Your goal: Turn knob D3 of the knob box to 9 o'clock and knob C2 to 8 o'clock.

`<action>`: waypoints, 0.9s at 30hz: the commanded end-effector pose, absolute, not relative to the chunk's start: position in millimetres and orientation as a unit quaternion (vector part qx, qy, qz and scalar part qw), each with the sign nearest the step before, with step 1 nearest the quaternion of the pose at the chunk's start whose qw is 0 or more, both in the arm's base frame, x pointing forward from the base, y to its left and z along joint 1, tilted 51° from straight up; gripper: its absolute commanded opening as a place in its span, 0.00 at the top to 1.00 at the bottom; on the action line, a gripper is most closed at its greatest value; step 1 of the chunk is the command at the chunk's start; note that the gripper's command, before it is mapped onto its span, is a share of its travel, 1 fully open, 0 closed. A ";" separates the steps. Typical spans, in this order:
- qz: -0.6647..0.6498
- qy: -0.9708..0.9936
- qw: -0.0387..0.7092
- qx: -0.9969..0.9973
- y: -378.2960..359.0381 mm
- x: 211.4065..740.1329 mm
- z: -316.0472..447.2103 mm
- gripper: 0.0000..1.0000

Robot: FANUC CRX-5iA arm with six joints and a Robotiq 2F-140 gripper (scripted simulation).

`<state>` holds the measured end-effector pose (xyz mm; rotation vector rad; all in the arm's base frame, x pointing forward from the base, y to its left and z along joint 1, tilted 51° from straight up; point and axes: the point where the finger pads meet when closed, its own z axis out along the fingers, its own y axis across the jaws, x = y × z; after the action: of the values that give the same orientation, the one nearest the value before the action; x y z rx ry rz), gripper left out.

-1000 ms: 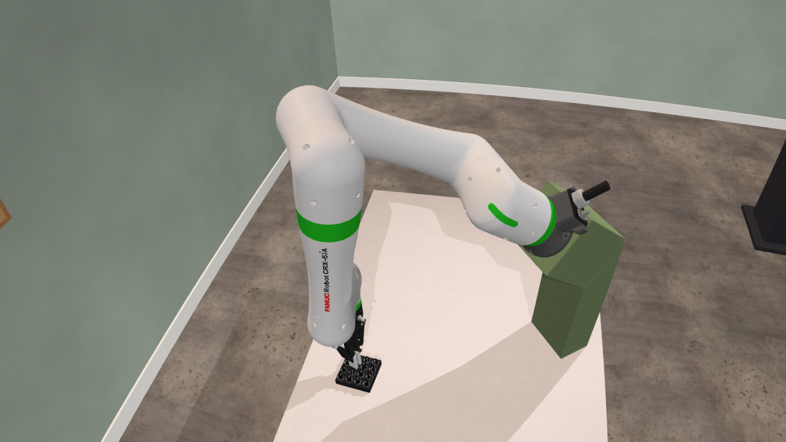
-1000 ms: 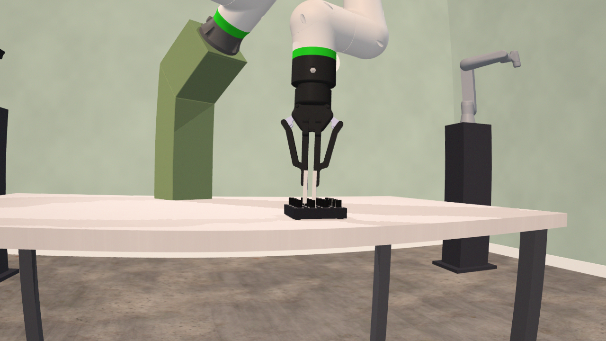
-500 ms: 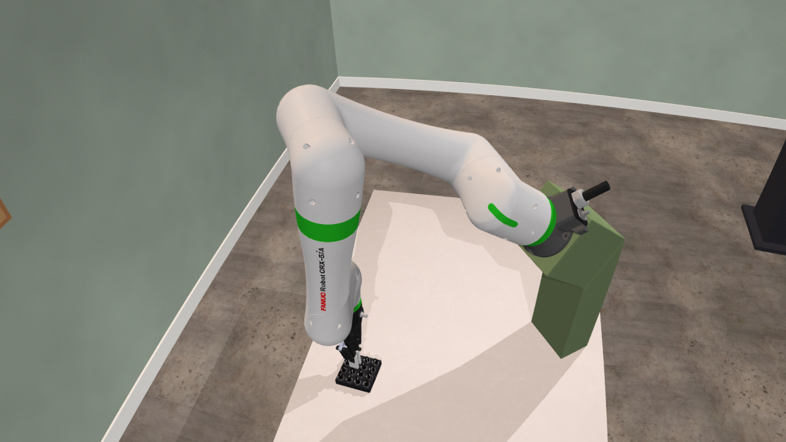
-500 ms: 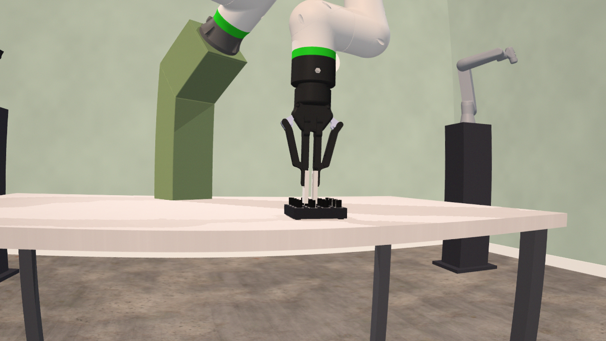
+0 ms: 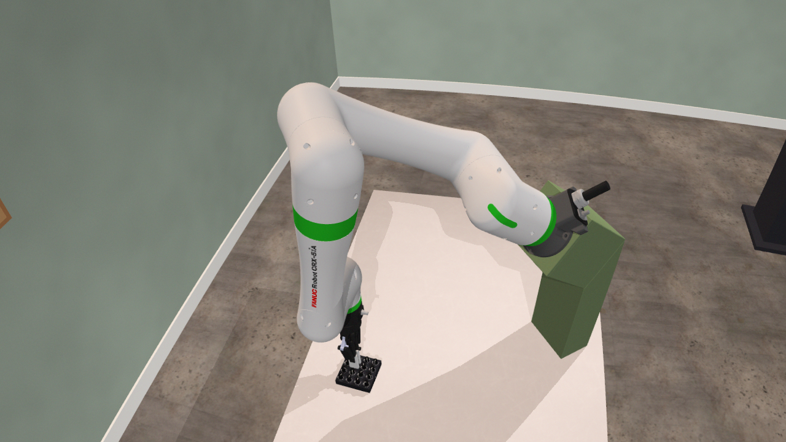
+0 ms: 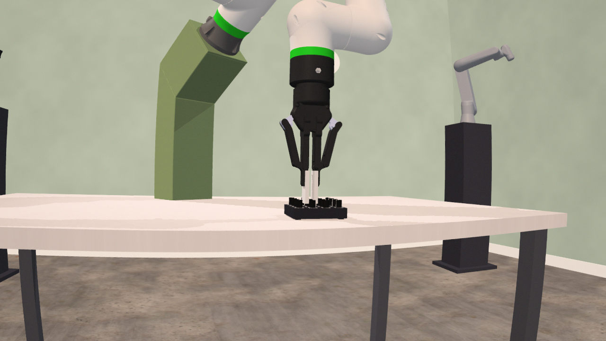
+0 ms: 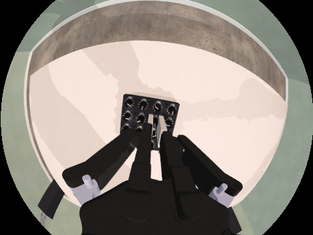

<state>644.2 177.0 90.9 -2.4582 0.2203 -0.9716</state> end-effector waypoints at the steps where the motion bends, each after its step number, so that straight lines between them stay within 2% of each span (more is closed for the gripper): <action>1: -0.356 0.078 0.243 -0.899 176.8 644.2 90.9 0.95; 20: -0.356 0.076 0.242 -0.899 176.8 644.2 90.9 0.95; 21: -0.356 0.076 0.242 -0.899 176.8 644.2 90.9 0.88; 27: -0.356 0.076 0.242 -0.899 176.8 644.2 90.9 0.88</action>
<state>644.2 176.9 90.8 -2.4575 0.2088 -0.9739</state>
